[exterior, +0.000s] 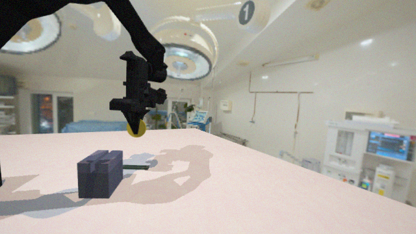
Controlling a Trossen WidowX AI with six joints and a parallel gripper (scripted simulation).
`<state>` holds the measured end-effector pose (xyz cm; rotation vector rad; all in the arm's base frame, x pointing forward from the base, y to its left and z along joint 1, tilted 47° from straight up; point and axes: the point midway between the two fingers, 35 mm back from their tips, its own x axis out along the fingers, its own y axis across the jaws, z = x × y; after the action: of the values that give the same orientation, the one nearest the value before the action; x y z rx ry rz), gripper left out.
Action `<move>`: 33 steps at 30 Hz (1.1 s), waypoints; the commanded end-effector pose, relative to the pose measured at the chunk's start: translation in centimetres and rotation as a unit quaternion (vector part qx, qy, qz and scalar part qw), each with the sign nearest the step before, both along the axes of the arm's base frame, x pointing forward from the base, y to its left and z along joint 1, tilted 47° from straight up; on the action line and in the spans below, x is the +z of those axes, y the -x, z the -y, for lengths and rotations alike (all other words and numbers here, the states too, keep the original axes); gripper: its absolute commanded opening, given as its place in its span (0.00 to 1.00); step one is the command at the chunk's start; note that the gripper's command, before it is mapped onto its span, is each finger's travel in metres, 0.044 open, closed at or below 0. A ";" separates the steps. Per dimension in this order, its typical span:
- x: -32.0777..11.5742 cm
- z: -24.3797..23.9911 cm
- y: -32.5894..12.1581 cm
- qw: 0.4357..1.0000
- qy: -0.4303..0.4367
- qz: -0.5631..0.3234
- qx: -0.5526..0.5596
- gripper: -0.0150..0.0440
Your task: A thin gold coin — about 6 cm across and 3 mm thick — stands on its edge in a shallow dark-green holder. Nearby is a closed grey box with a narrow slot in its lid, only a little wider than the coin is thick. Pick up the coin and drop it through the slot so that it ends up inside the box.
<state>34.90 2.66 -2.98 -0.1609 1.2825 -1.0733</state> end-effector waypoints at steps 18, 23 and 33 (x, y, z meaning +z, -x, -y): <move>0.4 0.2 -0.1 0.940 0.033 0.242 -0.236 0.25; 0.5 0.3 -0.1 0.907 0.041 0.300 -0.292 0.25; 0.7 0.5 -0.2 0.821 0.056 0.407 -0.395 0.25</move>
<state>35.06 2.26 -2.42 0.6899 0.5288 -1.6361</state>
